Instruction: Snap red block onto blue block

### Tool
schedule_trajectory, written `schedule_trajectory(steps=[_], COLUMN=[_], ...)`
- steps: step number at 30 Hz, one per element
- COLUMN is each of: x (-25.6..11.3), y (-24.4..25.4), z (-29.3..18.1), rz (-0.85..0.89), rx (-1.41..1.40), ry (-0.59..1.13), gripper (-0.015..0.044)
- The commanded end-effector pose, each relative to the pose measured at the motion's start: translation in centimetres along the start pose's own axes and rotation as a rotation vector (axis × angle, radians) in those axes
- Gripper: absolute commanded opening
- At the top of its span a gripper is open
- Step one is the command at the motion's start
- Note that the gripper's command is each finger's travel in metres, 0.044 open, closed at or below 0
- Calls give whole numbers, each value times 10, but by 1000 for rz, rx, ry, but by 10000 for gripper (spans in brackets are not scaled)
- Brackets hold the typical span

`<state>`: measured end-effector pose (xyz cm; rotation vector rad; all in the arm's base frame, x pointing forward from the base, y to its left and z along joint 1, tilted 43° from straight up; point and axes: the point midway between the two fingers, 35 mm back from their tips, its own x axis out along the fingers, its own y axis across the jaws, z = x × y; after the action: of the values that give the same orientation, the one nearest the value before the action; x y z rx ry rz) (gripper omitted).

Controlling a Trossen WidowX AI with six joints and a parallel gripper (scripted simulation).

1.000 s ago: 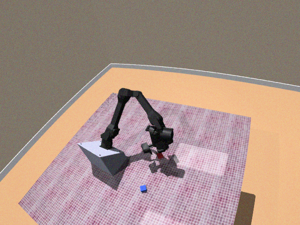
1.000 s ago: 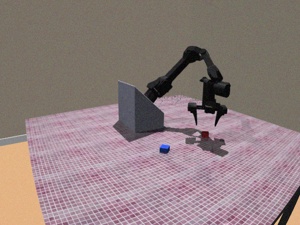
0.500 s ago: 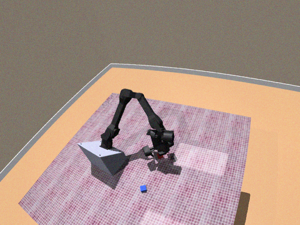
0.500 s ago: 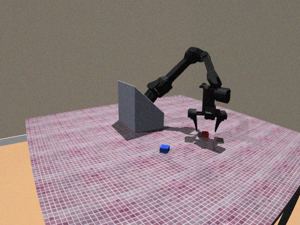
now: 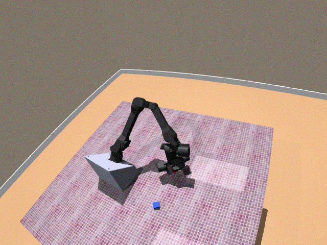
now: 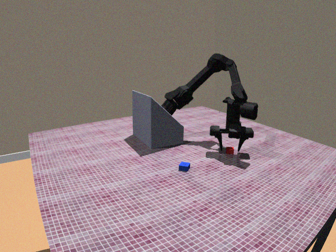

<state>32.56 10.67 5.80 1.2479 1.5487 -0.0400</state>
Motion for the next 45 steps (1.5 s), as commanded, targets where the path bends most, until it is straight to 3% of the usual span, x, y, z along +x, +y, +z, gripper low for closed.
schedule_trajectory(steps=[1,6,14,18,45], x=[0,0,0,-6,-119], y=[0,0,0,1,9], z=[1,1,1,2,3], rz=[-2,-2,-2,-4,-7], rx=[2,2,2,2,2], ry=[-5,-5,-5,-6,-9], gripper=[282,151,98,0,0])
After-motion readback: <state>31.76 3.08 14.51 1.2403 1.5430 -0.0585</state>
